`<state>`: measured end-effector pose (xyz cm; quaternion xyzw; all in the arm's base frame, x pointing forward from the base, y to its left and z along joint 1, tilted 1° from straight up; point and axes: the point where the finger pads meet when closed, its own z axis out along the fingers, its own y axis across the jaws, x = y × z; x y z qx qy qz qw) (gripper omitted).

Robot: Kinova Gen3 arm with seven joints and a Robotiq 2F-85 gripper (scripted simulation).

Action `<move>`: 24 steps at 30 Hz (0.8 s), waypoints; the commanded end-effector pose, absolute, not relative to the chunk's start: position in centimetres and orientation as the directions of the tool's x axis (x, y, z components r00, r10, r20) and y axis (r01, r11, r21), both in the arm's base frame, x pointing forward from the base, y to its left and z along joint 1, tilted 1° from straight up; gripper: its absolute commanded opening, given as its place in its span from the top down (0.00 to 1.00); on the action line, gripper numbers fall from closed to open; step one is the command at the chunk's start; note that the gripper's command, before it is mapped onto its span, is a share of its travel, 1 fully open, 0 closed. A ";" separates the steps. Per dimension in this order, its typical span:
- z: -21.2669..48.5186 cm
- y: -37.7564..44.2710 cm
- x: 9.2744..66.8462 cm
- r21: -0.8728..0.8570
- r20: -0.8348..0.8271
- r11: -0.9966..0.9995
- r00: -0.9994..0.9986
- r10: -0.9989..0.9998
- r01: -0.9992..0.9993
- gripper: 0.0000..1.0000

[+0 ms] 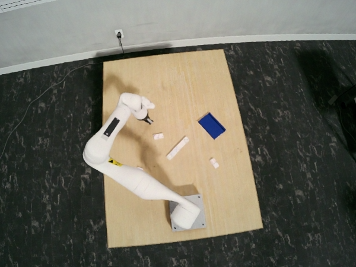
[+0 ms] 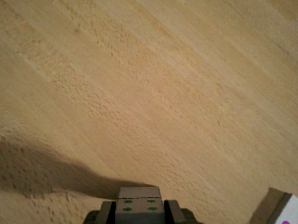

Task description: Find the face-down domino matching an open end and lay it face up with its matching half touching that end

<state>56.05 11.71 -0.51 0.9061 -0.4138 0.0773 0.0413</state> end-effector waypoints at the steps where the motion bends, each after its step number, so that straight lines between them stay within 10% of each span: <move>1: -0.4 11.8 56.1 0.009 0.176 -0.654 0.645 -0.743 -0.756 0.65; 24: -1.1 13.3 54.7 0.009 0.177 -0.654 0.645 -0.743 -0.756 0.65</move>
